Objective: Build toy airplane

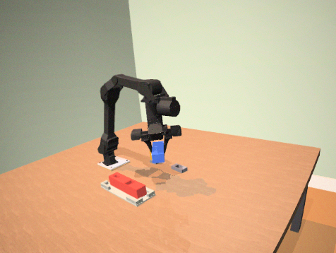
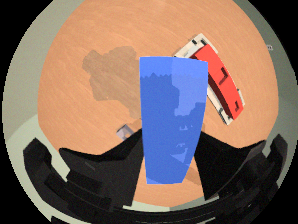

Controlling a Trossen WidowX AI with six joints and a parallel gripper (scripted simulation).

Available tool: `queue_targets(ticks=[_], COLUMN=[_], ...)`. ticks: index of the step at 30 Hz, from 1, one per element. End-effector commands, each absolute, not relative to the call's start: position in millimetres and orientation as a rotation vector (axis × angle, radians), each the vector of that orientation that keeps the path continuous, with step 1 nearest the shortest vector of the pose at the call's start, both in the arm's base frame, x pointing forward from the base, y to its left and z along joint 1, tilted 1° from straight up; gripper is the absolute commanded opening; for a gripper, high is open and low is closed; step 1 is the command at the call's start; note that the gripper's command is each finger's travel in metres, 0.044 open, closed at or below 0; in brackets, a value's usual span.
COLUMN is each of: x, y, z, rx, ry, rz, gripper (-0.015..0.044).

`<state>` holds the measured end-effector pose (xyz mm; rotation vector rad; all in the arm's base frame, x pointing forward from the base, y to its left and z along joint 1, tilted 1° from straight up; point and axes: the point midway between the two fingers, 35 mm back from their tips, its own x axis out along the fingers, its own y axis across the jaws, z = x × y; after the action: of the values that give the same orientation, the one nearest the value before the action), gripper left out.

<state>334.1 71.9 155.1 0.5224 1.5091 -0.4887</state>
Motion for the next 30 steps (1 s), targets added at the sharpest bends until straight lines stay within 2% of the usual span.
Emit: queue_targets(ticks=[1, 30], x=[334.1, 325.7], y=[61.5, -27.1], z=[155.5, 137.2], rx=[0.568, 0.958], ry=[1.486, 1.346], rz=[-0.533, -0.931], gripper=[0.0, 0.0])
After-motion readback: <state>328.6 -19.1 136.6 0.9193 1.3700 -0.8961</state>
